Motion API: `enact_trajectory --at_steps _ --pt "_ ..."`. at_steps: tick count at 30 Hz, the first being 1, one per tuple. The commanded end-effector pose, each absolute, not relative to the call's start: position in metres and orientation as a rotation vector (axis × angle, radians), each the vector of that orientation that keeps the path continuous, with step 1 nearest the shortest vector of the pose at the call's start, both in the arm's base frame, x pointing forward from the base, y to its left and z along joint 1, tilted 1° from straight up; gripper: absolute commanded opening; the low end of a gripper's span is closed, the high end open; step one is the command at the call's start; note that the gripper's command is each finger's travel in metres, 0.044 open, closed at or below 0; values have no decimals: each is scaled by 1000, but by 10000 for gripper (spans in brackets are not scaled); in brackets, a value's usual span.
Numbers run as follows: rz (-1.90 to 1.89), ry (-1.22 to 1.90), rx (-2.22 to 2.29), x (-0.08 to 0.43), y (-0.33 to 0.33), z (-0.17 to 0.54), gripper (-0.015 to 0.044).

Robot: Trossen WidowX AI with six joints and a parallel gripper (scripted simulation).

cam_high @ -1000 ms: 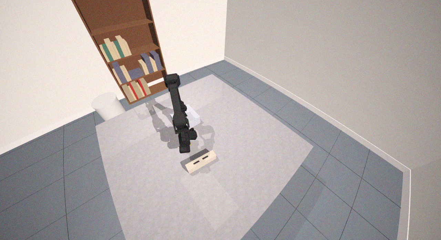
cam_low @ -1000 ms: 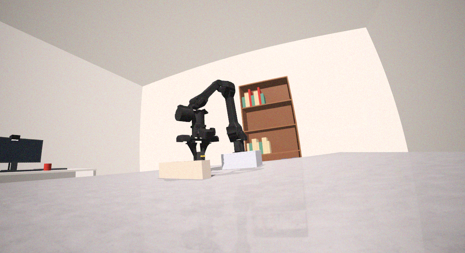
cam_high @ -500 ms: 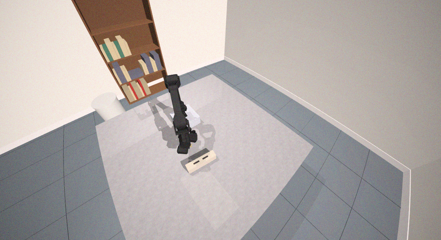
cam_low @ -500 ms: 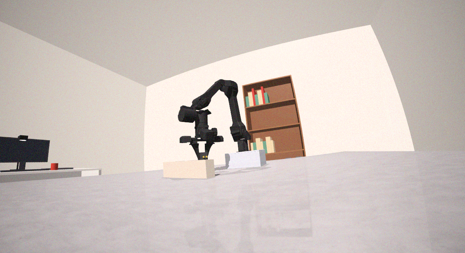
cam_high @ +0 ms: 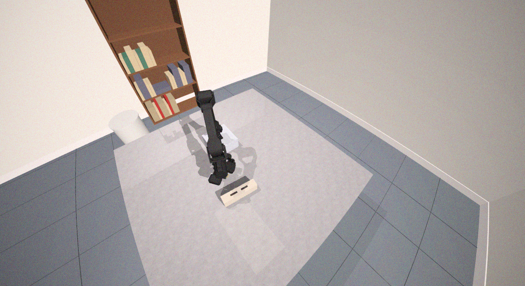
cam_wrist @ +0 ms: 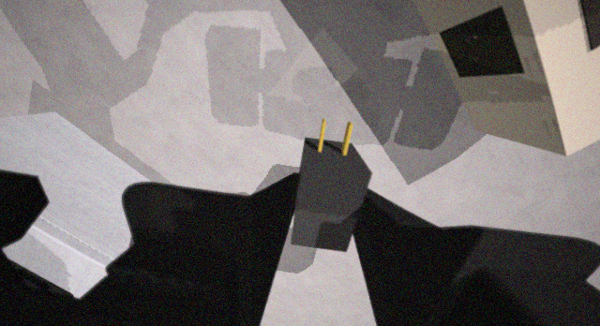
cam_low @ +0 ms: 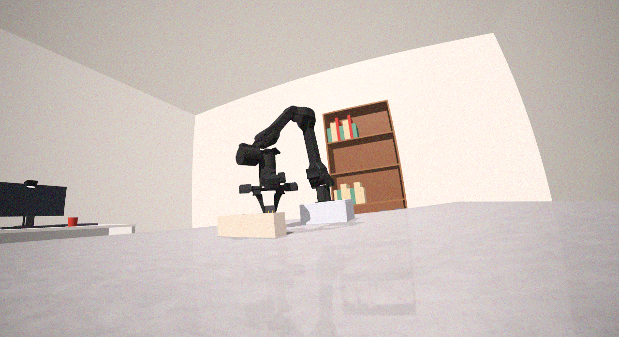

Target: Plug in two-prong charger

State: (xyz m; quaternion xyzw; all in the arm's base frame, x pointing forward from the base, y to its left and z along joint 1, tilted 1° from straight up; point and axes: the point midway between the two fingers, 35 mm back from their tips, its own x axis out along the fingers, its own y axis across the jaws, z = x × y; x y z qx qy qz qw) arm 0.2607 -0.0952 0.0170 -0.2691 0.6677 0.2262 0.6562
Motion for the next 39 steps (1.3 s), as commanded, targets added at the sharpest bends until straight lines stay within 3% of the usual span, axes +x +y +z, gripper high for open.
enact_trajectory --at_steps 1,39 --pt "474 1518 -564 263 -95 15 0" --pt "60 1580 -98 273 -92 -7 0"
